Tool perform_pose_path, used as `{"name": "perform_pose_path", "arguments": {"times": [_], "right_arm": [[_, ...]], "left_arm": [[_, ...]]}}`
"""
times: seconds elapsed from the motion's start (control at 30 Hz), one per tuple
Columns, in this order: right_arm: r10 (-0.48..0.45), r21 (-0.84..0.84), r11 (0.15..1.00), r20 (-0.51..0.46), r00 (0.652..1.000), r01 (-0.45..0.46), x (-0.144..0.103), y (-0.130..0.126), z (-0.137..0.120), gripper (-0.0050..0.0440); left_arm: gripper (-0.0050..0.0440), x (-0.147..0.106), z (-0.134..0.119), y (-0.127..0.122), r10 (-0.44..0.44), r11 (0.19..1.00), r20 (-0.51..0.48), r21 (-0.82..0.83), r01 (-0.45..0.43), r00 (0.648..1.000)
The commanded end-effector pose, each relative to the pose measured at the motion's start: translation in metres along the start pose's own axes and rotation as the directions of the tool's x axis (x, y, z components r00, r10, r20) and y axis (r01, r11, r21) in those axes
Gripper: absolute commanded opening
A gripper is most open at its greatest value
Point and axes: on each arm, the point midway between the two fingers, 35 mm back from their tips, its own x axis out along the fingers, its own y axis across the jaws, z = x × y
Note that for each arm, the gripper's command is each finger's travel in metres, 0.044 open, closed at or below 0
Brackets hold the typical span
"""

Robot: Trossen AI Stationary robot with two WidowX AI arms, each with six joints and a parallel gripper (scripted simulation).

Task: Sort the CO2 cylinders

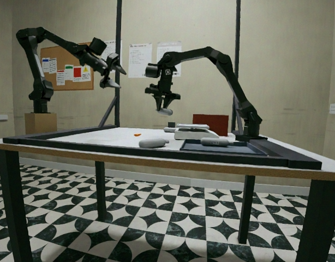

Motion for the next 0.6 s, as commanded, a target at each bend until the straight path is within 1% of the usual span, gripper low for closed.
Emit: {"name": "perform_pose_path", "arguments": {"times": [0.0, 0.17, 0.33, 0.4, 0.57], "right_arm": [[-0.034, -0.193, 0.981, 0.016, 0.999, 0.036, 0.006, -0.016, 0.008, 0.0440], [-0.047, -0.422, 0.905, 0.008, 0.999, 0.046, 0.018, -0.024, 0.007, 0.0440], [-0.060, -0.626, 0.778, 0.000, 0.998, 0.047, 0.030, -0.031, 0.006, 0.0440], [-0.060, -0.626, 0.778, 0.000, 0.998, 0.047, 0.030, -0.031, 0.006, 0.0440], [-0.076, -0.823, 0.568, -0.011, 0.997, 0.034, 0.045, -0.039, 0.003, 0.0440]], "left_arm": [[-0.0050, -0.028, -0.024, -0.005, 0.029, 1.000, 0.027, 0.007, -0.030, 0.999], [-0.0050, -0.038, -0.056, -0.019, 0.015, 1.000, -0.002, 0.014, -0.015, 1.000], [-0.0050, -0.045, -0.084, -0.034, 0.000, 1.000, -0.025, 0.020, 0.001, 1.000], [-0.0050, -0.045, -0.084, -0.034, 0.000, 1.000, -0.025, 0.020, 0.001, 1.000], [-0.0050, -0.049, -0.112, -0.051, -0.017, 1.000, -0.048, 0.025, 0.018, 0.999]]}}
